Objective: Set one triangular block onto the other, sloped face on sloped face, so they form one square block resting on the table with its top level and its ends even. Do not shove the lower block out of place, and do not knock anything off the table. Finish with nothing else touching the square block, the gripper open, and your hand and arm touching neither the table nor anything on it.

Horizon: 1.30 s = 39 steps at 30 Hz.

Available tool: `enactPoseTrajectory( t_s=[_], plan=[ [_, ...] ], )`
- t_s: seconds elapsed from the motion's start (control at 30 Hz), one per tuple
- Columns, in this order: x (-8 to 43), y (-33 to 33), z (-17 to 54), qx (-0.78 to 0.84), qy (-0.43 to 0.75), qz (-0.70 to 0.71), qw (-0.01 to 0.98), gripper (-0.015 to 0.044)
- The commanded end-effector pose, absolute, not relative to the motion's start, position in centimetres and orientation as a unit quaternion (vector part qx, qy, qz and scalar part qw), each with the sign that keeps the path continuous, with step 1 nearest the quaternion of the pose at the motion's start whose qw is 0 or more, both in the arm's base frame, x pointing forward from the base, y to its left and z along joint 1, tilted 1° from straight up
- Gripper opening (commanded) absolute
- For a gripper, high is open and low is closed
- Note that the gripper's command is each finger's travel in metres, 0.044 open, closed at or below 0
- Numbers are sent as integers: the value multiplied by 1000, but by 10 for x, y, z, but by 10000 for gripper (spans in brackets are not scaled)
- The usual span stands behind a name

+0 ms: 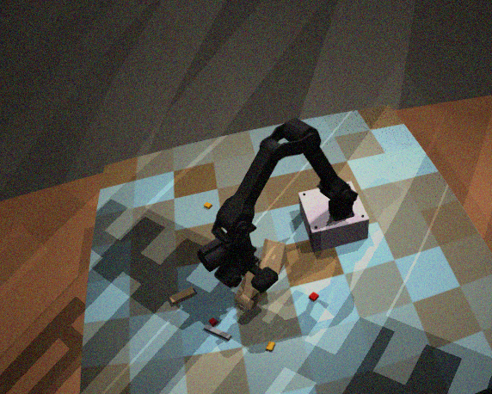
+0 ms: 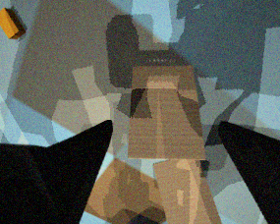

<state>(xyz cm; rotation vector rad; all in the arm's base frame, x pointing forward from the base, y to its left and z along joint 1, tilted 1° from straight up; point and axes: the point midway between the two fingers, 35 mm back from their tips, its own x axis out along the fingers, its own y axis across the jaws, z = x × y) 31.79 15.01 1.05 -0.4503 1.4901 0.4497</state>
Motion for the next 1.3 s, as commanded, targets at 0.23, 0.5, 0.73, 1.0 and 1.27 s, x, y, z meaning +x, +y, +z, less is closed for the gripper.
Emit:
enactPoseTrajectory(
  t_s=[0.23,0.5,0.73,1.0,1.27],
  plan=[
    [318,149,-9,-205,668,202,687,440],
    [317,148,-22,-205,668,202,687,440],
    [317,148,-33,-205,668,202,687,440],
    [317,147,-41,-205,668,202,687,414],
    [317,147,-41,-205,668,202,687,282]
  ],
)
